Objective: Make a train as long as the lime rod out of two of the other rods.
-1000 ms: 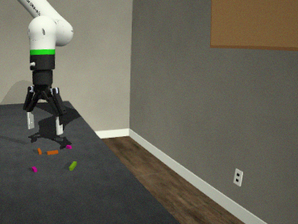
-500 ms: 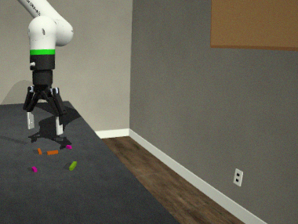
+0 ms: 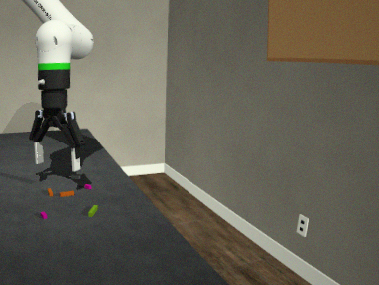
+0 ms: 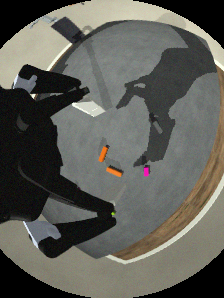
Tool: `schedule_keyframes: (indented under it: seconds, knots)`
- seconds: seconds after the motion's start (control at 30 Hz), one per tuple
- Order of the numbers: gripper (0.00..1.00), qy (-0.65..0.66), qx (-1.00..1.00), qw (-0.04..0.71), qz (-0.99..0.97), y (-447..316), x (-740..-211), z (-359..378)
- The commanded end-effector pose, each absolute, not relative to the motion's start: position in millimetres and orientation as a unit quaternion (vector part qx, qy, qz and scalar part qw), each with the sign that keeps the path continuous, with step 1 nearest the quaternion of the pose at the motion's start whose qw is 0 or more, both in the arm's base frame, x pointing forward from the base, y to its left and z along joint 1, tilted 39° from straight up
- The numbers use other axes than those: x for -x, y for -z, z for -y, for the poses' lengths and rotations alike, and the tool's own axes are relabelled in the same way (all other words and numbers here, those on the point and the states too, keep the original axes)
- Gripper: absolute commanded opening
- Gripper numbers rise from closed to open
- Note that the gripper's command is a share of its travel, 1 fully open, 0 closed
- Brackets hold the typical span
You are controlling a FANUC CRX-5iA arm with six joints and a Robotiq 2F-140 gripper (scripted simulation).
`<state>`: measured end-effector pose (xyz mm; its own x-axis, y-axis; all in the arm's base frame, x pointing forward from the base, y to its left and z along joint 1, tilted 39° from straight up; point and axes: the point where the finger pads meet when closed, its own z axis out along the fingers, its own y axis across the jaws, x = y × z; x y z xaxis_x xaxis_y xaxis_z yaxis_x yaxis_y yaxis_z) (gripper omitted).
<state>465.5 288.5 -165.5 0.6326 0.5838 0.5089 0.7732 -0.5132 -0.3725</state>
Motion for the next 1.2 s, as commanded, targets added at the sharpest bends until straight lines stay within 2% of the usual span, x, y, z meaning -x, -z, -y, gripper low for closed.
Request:
schedule_keyframes:
  seconds: [0.0, 0.47, 1.17]
  knots:
    - [1.0, 0.162, 0.855, 0.293, 0.397, 165.5, -465.7, -288.3]
    - [1.0, 0.108, 0.911, 0.317, 0.24, 174.1, -486.9, -277.5]
    - [1.0, -0.015, 0.936, 0.335, -0.109, 194.3, -528.5, -250.0]
